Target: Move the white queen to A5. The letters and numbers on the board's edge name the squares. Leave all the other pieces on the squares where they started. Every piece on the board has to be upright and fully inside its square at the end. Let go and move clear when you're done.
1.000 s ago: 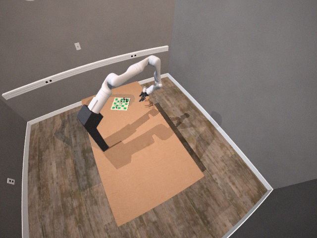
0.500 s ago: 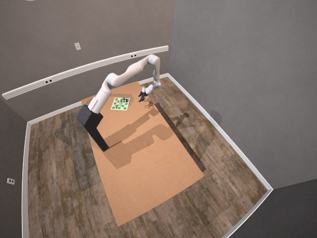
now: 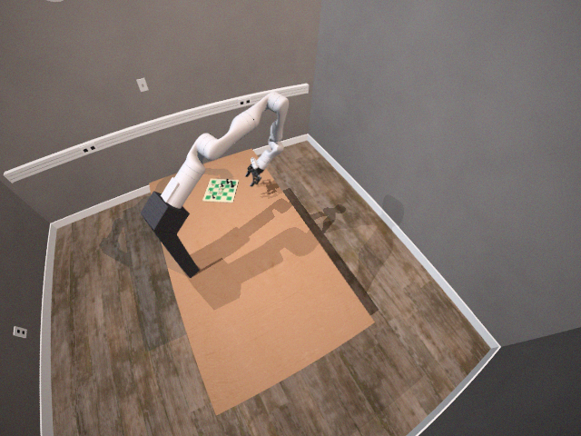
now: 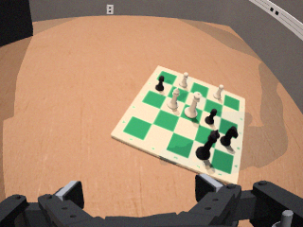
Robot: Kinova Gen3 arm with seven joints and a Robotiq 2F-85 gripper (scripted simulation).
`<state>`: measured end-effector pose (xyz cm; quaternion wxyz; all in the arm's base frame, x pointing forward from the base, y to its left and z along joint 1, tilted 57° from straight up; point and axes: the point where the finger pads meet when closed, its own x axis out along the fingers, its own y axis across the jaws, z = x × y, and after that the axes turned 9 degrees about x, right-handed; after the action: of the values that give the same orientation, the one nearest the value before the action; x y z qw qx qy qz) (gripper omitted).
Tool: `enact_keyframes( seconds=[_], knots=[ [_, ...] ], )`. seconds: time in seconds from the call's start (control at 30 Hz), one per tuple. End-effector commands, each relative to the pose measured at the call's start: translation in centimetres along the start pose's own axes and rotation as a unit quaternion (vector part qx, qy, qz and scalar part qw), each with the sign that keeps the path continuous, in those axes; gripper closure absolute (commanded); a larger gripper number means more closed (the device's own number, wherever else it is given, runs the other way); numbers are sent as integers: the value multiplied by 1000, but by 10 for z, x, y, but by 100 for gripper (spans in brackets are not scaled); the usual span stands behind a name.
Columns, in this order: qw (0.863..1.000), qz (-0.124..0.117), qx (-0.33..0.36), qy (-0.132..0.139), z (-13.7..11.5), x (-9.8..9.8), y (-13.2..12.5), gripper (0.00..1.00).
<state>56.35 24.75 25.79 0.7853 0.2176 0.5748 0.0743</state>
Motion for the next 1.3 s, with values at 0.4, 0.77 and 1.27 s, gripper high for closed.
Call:
enact_keyframes(
  seconds=[0.4,0.77,1.27],
  knots=[
    [971,-67,-211,-89,-66,27,39,0],
    [935,-102,-312,-131,-97,44,52,0],
    [864,-147,-445,-184,-135,62,69,0]
  ],
)
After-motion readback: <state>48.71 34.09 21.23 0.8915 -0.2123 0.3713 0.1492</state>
